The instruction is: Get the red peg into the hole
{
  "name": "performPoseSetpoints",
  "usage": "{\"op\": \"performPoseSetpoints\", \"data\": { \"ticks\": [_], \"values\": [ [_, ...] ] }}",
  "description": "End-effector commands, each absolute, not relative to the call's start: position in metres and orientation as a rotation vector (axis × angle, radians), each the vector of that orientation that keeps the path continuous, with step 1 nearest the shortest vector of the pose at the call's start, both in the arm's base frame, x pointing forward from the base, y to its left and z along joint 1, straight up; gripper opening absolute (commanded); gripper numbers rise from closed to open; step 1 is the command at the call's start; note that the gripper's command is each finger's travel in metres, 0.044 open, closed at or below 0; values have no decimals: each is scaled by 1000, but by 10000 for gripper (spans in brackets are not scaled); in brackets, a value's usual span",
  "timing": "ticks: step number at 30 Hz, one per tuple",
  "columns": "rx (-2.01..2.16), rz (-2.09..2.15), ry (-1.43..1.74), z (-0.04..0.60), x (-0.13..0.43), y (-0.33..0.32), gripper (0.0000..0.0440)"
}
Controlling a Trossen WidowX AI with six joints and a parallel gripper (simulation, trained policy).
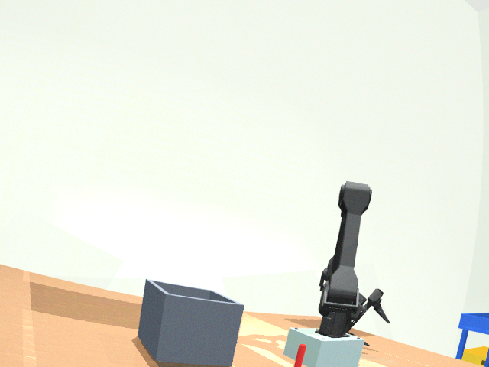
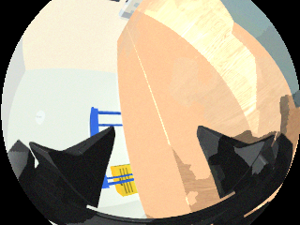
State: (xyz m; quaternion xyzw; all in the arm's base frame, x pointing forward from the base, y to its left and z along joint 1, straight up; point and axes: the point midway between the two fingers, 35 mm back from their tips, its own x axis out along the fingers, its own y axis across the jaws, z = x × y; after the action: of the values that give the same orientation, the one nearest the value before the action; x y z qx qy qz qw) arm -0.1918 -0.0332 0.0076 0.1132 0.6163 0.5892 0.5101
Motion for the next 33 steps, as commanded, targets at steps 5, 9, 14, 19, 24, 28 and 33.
{"op": "performPoseSetpoints", "data": {
  "ticks": [5,9,14,19,24,28,33],
  "values": [
    [301,1359,1653,13,-202,-60,440],
    [298,1270,1794,16,-207,-86,440],
    [269,1144,1960,23,-212,-123,440],
    [208,1004,2111,34,-212,-165,440],
    [115,855,2241,51,-207,-210,440],
    [21,732,2327,69,-198,-247,440],
    [-116,573,2409,94,-181,-291,440]
  ]
}}
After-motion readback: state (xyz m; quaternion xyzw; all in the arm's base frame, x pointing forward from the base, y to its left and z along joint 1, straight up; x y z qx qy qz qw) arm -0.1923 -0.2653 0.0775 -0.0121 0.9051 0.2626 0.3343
